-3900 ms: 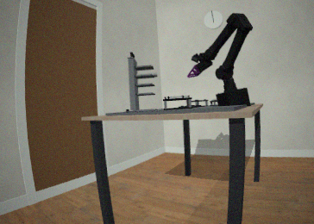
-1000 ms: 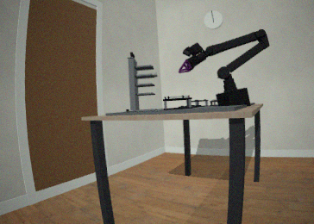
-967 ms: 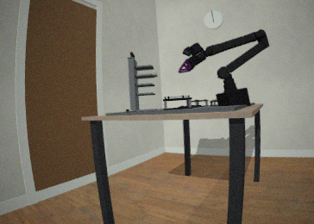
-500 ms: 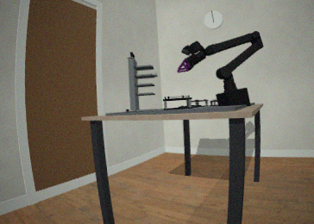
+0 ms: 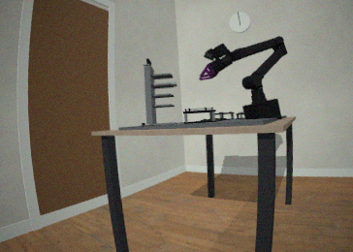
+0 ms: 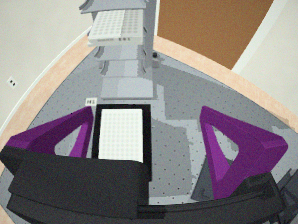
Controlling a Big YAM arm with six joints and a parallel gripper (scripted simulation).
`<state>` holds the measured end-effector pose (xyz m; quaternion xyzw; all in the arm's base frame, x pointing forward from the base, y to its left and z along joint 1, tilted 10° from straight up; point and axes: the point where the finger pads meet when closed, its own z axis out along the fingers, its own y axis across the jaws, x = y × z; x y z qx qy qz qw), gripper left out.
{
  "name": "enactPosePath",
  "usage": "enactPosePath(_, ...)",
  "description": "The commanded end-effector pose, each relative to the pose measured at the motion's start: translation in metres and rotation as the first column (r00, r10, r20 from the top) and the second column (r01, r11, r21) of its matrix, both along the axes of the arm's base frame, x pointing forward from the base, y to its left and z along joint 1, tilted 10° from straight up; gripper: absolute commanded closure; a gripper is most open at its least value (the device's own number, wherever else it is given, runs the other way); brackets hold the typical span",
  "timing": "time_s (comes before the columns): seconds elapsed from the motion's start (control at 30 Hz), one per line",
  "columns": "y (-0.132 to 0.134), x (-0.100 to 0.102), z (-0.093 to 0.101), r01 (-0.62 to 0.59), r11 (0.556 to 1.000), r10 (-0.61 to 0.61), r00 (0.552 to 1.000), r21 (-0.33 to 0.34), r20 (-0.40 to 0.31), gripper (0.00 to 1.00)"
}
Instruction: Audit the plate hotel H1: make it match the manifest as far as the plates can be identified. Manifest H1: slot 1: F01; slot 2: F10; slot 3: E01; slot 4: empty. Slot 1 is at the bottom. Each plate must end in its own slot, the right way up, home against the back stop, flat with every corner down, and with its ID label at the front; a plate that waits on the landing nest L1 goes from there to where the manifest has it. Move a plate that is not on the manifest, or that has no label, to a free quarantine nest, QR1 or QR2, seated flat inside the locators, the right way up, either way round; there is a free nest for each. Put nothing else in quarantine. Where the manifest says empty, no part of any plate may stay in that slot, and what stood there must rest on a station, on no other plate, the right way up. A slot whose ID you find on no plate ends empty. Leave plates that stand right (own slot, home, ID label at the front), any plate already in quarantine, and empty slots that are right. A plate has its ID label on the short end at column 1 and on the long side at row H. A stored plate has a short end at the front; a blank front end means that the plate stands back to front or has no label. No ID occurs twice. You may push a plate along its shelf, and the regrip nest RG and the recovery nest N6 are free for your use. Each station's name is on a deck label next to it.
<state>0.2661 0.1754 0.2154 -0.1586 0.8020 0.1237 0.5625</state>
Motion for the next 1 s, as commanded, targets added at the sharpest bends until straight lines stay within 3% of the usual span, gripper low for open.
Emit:
enactPosePath(0.0,0.024,0.001,0.047,-0.024,0.995,0.02,0.999,0.093,0.051,0.0)
enactPosePath(0.43,0.056,-0.012,0.046,-0.024,0.995,0.02,0.999,0.101,0.038,0.0)
enactPosePath(0.47,0.048,-0.017,0.006,-0.022,0.999,0.021,1.0,0.048,0.002,0.0)
enactPosePath(0.97,0.048,-0.006,-0.038,-0.008,0.999,0.008,1.0,0.037,0.005,0.0)
